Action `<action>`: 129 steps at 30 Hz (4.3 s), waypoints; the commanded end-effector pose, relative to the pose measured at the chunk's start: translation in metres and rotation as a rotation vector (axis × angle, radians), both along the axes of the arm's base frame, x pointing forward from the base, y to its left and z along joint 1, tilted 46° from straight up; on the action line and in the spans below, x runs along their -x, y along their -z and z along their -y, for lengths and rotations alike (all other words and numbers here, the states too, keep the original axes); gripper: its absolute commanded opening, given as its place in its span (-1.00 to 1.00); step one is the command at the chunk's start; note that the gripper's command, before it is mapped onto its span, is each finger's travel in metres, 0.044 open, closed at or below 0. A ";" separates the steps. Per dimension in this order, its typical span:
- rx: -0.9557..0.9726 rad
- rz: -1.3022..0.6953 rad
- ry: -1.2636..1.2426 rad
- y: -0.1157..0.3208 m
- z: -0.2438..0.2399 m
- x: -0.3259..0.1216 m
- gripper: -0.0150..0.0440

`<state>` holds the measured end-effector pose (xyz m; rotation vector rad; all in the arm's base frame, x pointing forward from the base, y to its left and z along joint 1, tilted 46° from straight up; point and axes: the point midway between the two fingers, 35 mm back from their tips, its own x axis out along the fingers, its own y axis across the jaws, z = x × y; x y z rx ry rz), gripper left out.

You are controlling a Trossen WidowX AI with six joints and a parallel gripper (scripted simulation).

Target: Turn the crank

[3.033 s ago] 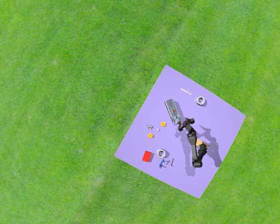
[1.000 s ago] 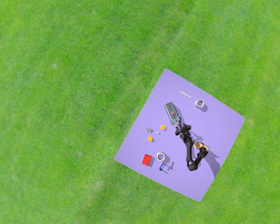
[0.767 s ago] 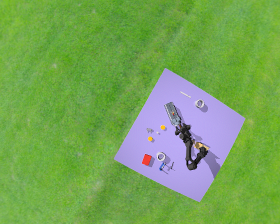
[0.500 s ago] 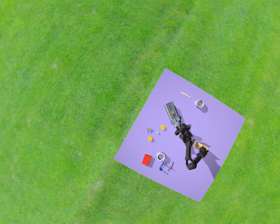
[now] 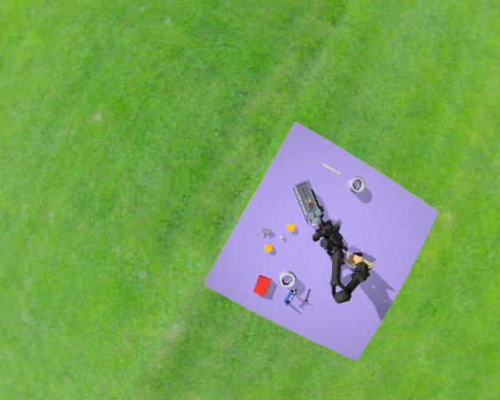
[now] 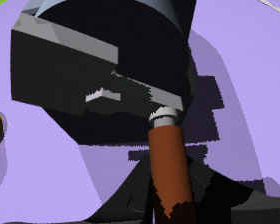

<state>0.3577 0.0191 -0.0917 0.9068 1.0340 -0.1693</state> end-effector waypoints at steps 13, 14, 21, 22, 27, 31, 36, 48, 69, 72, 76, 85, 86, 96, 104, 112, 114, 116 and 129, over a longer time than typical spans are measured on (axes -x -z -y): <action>-0.001 -0.001 0.003 0.002 -0.005 -0.001 -0.49; -0.001 -0.001 0.003 0.002 -0.006 -0.001 -0.49; -0.002 -0.001 0.003 0.003 -0.015 -0.004 -0.49; -0.002 -0.001 0.003 0.003 -0.015 -0.005 -0.49; -0.002 -0.001 0.003 0.002 -0.019 -0.007 -0.49; -0.002 -0.001 0.003 0.000 -0.022 -0.008 -0.49; -0.002 -0.001 0.003 -0.001 -0.024 -0.010 -0.49; -0.002 -0.001 0.003 -0.004 -0.027 -0.012 -0.49; -0.002 -0.001 0.003 -0.007 -0.030 -0.015 -0.49; -0.002 -0.001 0.003 -0.007 -0.030 -0.015 -0.49; -0.003 -0.001 0.003 -0.008 -0.030 -0.015 -0.49; -0.003 -0.001 0.003 -0.008 -0.031 -0.016 -0.49; -0.003 -0.001 0.003 -0.008 -0.031 -0.016 -0.49; -0.003 -0.001 0.003 -0.009 -0.031 -0.017 -0.49; -0.003 -0.001 0.003 -0.010 -0.032 -0.017 -0.49; -0.003 -0.001 0.003 -0.011 -0.032 -0.018 -0.49; -0.003 -0.001 0.003 -0.011 -0.032 -0.018 -0.49; -0.003 -0.001 0.003 -0.011 -0.032 -0.018 -0.49; -0.003 -0.001 0.003 -0.012 -0.033 -0.018 -0.49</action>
